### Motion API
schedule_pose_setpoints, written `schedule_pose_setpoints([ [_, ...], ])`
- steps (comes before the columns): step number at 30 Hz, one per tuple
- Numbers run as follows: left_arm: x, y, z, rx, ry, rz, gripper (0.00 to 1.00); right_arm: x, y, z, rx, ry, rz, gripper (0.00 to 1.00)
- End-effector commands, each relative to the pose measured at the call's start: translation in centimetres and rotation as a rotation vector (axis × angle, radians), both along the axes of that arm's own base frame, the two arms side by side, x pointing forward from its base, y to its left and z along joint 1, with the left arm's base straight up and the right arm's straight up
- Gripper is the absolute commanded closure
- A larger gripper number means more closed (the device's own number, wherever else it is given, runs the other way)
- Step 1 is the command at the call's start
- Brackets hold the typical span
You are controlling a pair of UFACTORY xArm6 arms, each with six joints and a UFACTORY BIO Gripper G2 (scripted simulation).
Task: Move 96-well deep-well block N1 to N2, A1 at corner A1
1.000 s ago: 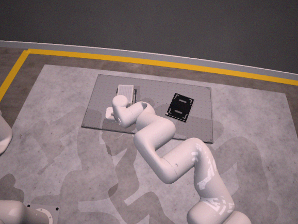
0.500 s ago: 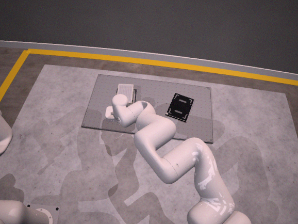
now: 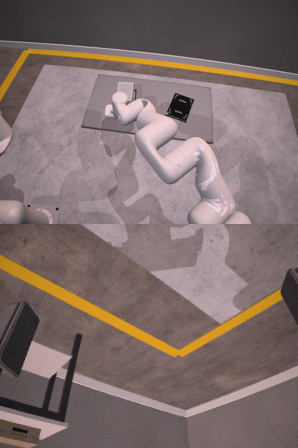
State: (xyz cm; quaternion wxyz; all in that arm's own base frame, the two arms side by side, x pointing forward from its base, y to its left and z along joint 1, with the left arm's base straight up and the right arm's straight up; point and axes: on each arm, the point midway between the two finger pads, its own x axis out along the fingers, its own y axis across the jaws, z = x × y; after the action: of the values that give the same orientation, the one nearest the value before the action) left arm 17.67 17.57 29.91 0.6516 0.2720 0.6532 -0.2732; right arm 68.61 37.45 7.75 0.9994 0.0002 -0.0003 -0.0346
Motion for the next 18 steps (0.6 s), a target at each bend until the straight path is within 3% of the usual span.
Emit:
schedule_pose_setpoints([
  [1, 0.1, 0.0, 0.1, 0.001, -0.003, 0.000, 0.00, 0.1, 0.1, 1.0, 0.003, -0.004, 0.000, 1.00],
  [18, 0.1, 0.0, 0.1, 0.001, -0.003, 0.000, 0.00, 0.1, 0.1, 3.5, 0.003, -0.004, 0.000, 1.00],
])
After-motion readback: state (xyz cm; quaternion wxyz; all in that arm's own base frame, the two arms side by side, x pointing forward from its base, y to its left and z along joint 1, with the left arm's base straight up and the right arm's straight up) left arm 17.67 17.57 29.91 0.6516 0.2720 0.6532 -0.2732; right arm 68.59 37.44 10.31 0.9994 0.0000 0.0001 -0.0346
